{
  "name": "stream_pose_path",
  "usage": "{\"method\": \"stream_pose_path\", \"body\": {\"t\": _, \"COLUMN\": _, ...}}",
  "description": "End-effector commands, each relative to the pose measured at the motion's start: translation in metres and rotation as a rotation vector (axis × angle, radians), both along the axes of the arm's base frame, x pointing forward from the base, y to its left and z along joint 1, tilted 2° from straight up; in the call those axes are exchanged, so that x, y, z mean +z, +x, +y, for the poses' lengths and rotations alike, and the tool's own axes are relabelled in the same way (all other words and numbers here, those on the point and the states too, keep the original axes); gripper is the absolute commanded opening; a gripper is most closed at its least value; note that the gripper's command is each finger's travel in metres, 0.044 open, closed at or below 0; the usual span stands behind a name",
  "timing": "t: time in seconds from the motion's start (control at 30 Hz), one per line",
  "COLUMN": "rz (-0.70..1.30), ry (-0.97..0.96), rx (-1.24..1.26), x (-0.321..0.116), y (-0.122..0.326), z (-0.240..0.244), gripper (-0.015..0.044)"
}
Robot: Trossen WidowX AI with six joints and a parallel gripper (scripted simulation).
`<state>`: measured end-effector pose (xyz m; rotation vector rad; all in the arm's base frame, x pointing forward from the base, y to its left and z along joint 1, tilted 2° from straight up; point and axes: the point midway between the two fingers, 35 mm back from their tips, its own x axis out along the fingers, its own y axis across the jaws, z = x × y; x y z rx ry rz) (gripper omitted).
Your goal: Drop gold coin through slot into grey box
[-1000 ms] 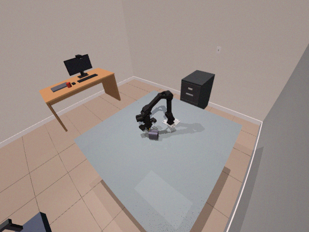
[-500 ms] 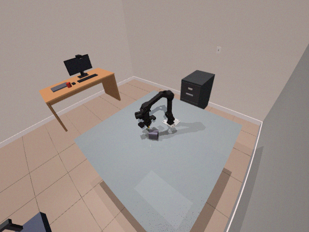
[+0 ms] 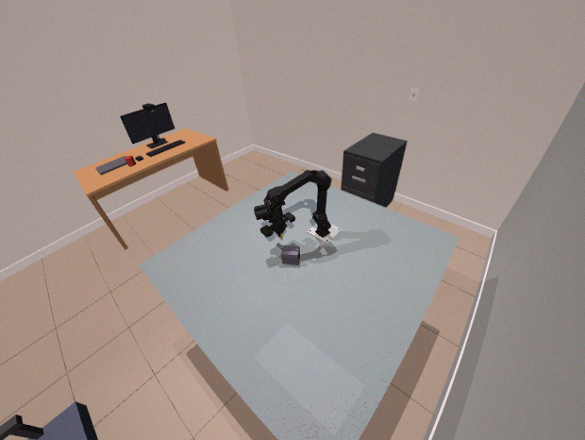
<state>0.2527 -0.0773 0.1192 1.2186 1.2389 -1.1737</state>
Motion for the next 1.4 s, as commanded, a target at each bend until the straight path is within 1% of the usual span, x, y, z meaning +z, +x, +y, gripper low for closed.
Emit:
{"method": "stream_pose_path", "body": {"t": 0.0, "rz": -0.009, "ry": -0.007, "rx": 0.001, "x": 0.013, "y": 0.000, "z": -0.001, "gripper": 0.0000}}
{"method": "stream_pose_path", "body": {"t": 0.17, "rz": -0.010, "ry": -0.007, "rx": 0.022, "x": 0.016, "y": 0.000, "z": -0.001, "gripper": 0.0000}}
{"method": "stream_pose_path", "body": {"t": 0.83, "rz": -0.027, "ry": -0.014, "rx": 0.661, "x": 0.017, "y": -0.004, "z": -0.011, "gripper": 0.0000}}
{"method": "stream_pose_path", "body": {"t": 1.1, "rz": -0.028, "ry": -0.014, "rx": 0.682, "x": 0.017, "y": -0.003, "z": -0.010, "gripper": 0.0000}}
{"method": "stream_pose_path", "body": {"t": 1.37, "rz": -0.029, "ry": -0.013, "rx": 0.682, "x": 0.018, "y": 0.004, "z": 0.009, "gripper": 0.0000}}
